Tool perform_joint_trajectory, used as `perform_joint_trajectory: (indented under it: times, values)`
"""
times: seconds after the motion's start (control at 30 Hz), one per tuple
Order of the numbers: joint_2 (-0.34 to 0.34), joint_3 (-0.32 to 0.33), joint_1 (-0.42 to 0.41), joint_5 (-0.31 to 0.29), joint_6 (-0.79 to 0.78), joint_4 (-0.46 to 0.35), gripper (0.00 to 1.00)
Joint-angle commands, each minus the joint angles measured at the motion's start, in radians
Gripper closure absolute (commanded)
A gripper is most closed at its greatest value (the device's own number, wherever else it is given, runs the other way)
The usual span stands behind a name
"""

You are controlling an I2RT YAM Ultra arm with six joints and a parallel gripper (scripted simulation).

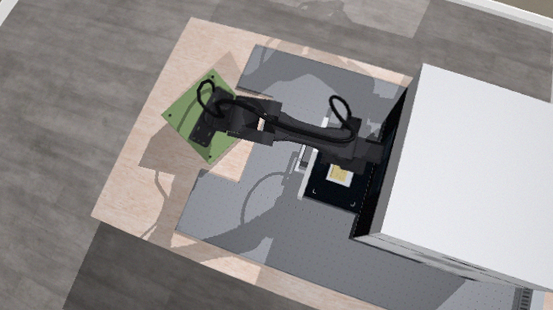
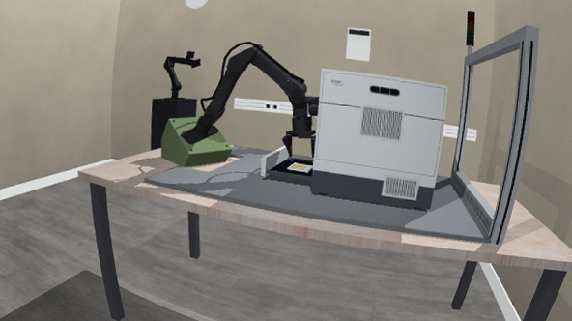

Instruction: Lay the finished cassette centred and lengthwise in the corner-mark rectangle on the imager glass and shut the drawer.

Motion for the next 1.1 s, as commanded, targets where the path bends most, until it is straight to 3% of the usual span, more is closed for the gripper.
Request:
perform_joint_trajectory:
  times: [0.0, 0.77, 1.07]
  values:
    - [-0.040, 0.039, 0.019, 0.007, 0.014, -0.034, 0.09]
    - [-0.084, 0.084, 0.048, 0.024, 0.039, -0.130, 0.09]
    - [-0.080, 0.086, 0.049, 0.021, 0.038, -0.133, 0.09]
